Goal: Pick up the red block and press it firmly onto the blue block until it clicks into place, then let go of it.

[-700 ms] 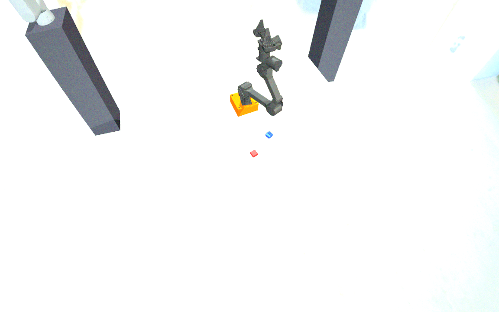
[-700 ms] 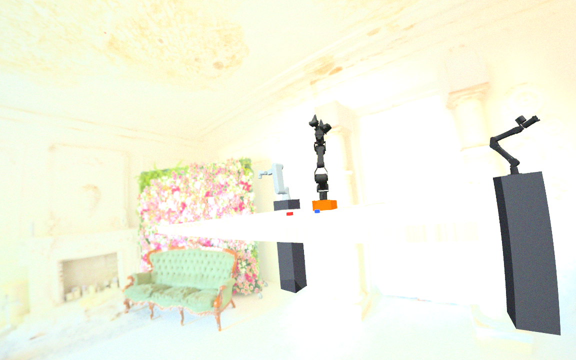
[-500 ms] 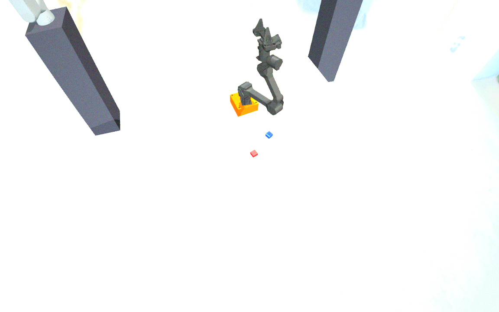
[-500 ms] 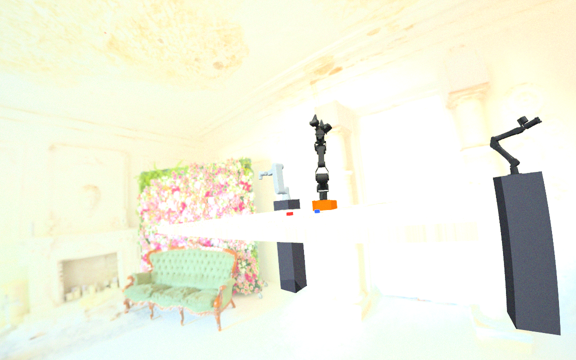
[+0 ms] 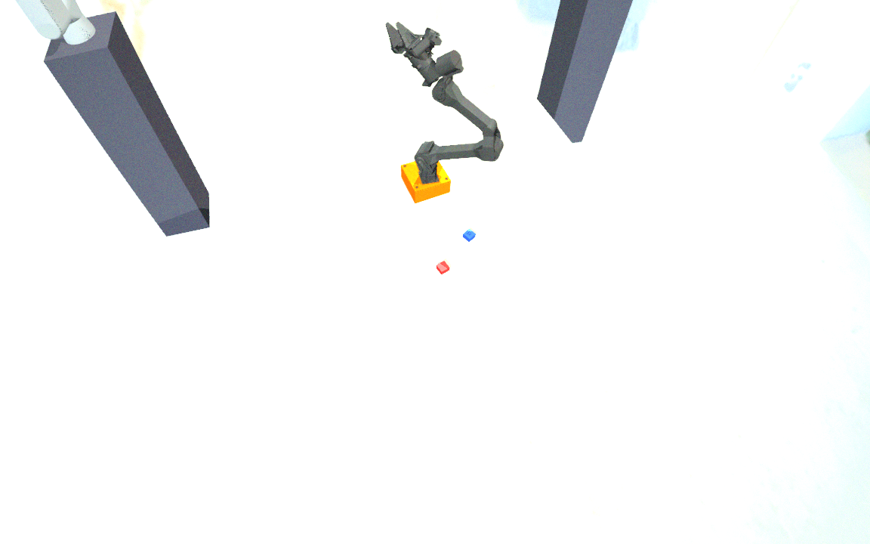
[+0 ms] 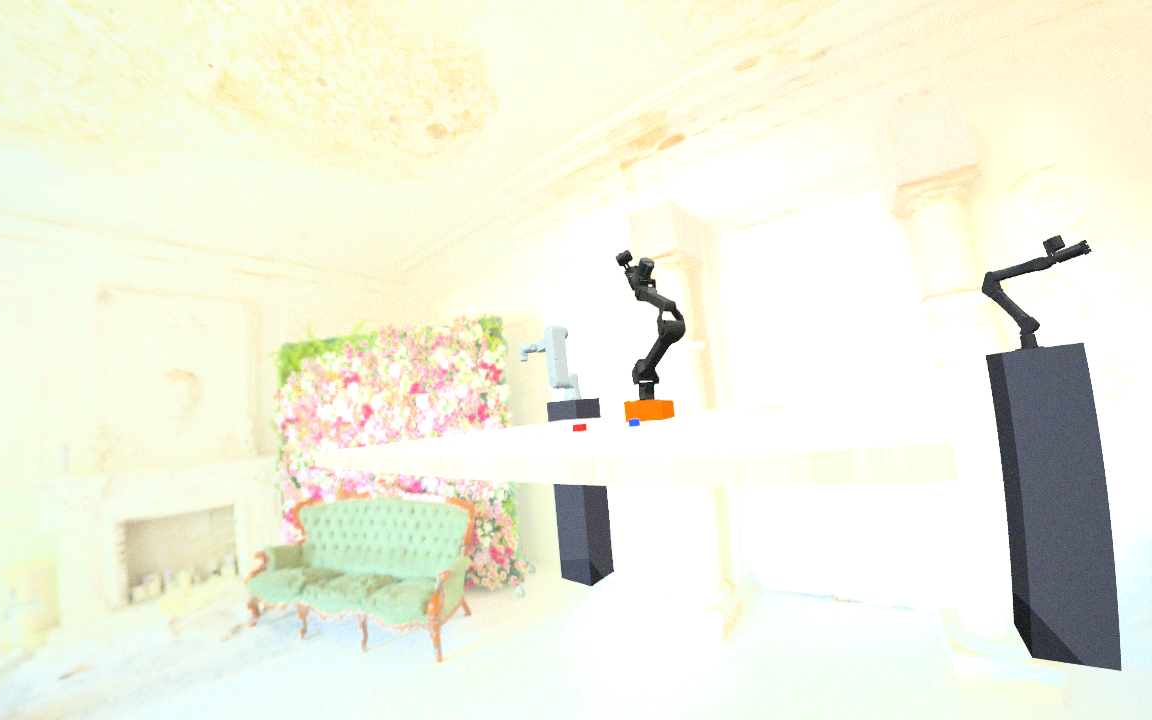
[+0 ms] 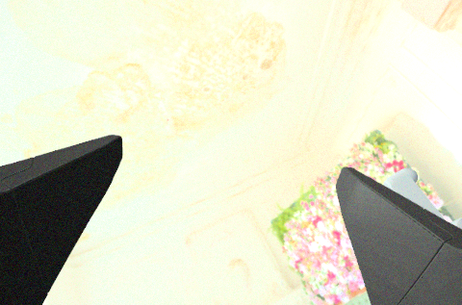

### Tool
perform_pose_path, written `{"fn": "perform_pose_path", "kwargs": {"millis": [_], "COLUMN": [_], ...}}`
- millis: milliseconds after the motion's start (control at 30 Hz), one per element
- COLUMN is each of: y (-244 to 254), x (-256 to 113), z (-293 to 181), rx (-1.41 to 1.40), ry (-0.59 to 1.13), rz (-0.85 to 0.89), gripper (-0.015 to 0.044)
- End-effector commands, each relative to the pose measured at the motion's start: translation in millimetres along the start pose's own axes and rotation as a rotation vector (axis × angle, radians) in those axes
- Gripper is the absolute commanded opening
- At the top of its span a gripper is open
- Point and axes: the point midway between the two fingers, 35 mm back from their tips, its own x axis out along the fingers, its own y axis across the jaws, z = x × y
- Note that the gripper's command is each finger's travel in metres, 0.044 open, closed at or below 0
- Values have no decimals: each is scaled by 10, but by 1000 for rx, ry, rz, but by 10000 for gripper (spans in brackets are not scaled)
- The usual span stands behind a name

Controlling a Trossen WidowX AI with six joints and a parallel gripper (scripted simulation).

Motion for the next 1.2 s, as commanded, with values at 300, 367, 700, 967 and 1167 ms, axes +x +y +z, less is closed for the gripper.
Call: {"fn": "perform_pose_path", "kwargs": {"millis": [300,367,700,967,1167], "y": [-412,-365,161,575,986], "x": [316,251,-520,-1273,-2187], "z": [-1844,-2146,-3467,-3975,-4294], "rx": [-1,-8,-86,-172,-320], "ry": [659,763,1260,1519,1771], "rz": [-71,-50,159,356,643], "gripper": [440,440,440,440,440]}}
